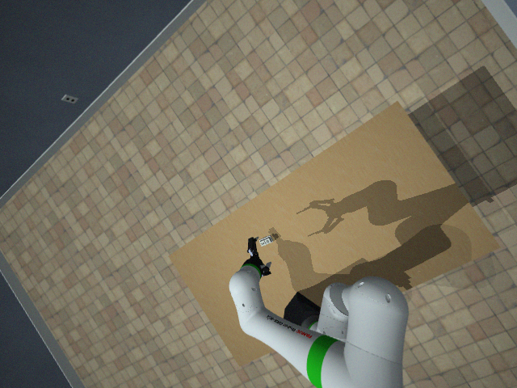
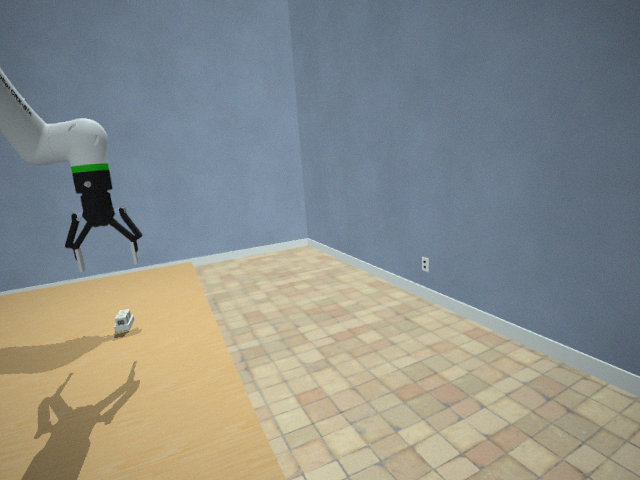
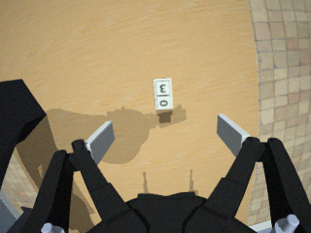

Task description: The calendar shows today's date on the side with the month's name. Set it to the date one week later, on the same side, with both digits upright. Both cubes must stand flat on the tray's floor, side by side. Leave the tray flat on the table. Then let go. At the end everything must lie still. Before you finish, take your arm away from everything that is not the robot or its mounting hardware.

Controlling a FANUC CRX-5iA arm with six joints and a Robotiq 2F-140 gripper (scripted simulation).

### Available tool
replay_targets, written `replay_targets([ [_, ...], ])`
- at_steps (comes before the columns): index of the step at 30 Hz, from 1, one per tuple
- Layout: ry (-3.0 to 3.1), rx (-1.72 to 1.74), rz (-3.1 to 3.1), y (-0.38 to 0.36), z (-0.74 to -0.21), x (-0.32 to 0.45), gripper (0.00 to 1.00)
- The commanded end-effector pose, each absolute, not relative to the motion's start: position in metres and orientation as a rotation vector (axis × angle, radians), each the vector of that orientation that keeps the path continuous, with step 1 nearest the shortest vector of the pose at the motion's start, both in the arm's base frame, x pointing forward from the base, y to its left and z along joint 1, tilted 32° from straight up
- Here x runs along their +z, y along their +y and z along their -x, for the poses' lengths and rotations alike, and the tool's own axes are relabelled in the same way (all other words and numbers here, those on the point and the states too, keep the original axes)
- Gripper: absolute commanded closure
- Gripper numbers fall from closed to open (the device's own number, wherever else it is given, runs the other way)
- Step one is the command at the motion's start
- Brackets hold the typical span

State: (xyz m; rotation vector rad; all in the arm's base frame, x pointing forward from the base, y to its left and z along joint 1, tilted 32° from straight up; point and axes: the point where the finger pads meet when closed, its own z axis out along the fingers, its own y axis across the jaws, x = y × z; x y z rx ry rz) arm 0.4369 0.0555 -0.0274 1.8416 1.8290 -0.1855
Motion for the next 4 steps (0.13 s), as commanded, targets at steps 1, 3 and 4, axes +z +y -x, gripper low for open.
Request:
replay_targets([
  [1,1.829,-0.185,-1.841,0.0557,-0.4370,-0.0273,0.00],
  [3,1.829,-0.185,-1.841,0.0557,-0.4370,-0.0273,0.00],
  [4,1.829,-0.185,-1.841,0.0557,-0.4370,-0.0273,0.00],
])
